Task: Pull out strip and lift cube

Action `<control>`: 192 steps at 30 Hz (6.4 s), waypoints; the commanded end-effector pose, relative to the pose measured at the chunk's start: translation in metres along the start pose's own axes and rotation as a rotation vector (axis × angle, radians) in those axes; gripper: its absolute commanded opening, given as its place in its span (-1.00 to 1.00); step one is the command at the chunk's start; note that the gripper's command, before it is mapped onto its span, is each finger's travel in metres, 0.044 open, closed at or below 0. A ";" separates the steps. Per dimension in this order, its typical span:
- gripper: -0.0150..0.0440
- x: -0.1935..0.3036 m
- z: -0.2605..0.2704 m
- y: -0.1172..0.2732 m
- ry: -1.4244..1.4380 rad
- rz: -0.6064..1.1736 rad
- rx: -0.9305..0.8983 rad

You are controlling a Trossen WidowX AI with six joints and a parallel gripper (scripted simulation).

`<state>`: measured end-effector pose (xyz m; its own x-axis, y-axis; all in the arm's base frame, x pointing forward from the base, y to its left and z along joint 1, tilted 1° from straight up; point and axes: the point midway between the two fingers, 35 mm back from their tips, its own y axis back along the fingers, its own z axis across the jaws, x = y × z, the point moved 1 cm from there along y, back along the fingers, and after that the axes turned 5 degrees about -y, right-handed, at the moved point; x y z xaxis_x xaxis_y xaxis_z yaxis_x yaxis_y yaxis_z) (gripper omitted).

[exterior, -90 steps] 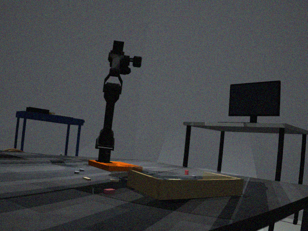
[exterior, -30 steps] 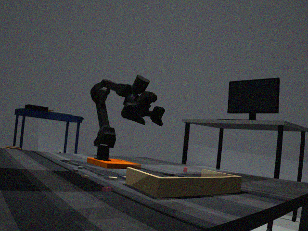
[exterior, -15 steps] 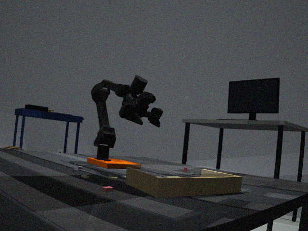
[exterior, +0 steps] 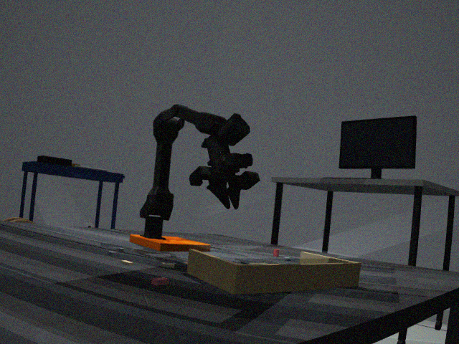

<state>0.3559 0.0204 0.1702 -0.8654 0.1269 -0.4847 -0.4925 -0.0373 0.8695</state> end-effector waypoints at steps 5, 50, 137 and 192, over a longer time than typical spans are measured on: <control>-0.49 0.002 0.006 -0.052 -0.062 0.357 0.071; -0.49 0.035 0.004 -0.121 -0.079 0.471 0.101; -0.49 0.073 0.003 -0.119 -0.079 0.474 0.101; -0.49 0.148 0.004 -0.083 -0.080 0.481 0.102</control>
<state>0.2797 0.0461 0.0317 -0.9802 0.1926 -0.0454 -0.0499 -0.0186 0.9986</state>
